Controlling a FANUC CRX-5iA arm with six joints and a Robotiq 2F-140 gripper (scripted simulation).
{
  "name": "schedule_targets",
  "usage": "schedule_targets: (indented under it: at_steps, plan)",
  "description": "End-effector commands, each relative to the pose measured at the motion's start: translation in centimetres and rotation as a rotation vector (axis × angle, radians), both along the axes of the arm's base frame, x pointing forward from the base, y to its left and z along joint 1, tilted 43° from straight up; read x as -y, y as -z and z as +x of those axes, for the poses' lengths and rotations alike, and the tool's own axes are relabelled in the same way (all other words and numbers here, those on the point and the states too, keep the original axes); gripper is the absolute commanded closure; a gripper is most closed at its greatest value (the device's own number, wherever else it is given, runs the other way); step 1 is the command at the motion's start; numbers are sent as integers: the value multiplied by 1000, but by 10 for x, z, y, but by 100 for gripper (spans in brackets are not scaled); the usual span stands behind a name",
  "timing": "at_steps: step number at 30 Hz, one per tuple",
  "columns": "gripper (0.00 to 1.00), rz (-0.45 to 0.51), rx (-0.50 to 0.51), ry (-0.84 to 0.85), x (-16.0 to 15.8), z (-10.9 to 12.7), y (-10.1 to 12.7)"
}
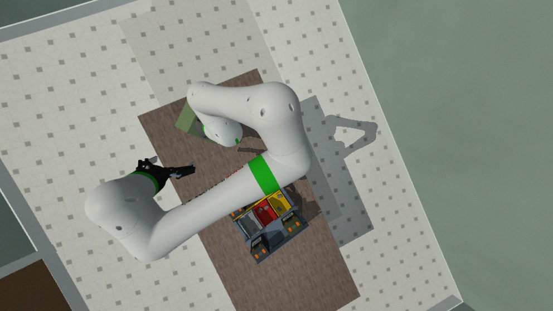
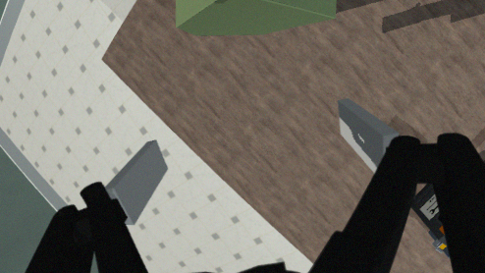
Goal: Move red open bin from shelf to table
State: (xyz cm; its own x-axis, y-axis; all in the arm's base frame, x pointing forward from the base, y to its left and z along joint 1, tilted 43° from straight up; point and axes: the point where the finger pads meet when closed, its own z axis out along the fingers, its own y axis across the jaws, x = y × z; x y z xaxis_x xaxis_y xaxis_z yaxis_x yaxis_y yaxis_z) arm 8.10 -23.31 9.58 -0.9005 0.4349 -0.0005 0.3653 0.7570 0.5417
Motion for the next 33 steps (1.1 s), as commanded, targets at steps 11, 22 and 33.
schedule_targets:
  at_steps: [11, 22, 33]
  plan:
    - [0, -2, -3, -139, -14, 36, 0]
    - [0, -2, -3, -300, -37, 74, 0]
    - [0, -3, -3, -501, -73, 111, 0]
